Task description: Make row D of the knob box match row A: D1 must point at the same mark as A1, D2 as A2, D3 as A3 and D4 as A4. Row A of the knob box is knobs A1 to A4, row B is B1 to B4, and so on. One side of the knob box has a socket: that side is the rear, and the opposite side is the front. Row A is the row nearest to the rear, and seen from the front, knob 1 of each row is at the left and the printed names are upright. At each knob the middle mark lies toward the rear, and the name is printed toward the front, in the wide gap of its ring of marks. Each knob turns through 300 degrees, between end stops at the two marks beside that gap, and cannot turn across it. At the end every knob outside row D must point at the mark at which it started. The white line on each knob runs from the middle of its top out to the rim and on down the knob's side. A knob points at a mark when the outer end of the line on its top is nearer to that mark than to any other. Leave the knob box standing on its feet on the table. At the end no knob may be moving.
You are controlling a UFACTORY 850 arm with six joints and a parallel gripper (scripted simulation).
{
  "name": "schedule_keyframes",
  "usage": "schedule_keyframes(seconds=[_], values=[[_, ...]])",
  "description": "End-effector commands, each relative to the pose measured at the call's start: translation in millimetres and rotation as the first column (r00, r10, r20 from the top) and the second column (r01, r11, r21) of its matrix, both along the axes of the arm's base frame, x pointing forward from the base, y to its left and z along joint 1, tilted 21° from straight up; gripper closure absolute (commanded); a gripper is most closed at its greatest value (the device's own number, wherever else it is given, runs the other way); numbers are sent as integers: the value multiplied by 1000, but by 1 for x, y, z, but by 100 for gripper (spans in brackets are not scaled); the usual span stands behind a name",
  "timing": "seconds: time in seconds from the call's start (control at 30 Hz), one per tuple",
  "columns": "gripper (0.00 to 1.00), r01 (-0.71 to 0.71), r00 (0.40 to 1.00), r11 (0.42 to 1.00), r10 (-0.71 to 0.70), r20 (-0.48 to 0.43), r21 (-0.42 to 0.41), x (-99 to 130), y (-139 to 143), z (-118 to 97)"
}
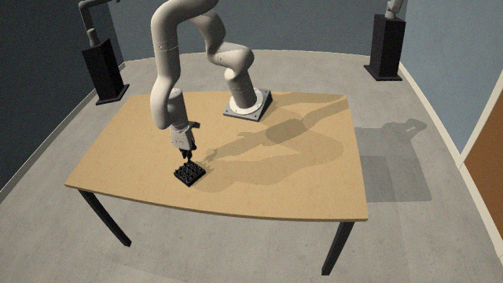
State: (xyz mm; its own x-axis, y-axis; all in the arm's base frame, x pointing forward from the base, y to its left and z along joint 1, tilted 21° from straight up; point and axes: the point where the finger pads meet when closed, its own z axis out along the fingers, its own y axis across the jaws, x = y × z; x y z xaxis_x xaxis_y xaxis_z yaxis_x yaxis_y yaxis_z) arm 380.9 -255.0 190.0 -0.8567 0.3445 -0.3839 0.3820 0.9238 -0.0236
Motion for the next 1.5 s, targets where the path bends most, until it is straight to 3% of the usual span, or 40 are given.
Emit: schedule_keyframes(seconds=[0.0,0.63,0.67,1.1,1.47], values=[[81,1,1000,1000,0,-31,17,-2,1,7],[81,1,1000,1000,0,-32,17,-3,1,11],[0,1,1000,1000,0,-32,17,-3,1,11],[0,1,1000,1000,0,-31,17,-8,4,26],[0,1,1000,1000,0,-31,16,-30,14,91]])
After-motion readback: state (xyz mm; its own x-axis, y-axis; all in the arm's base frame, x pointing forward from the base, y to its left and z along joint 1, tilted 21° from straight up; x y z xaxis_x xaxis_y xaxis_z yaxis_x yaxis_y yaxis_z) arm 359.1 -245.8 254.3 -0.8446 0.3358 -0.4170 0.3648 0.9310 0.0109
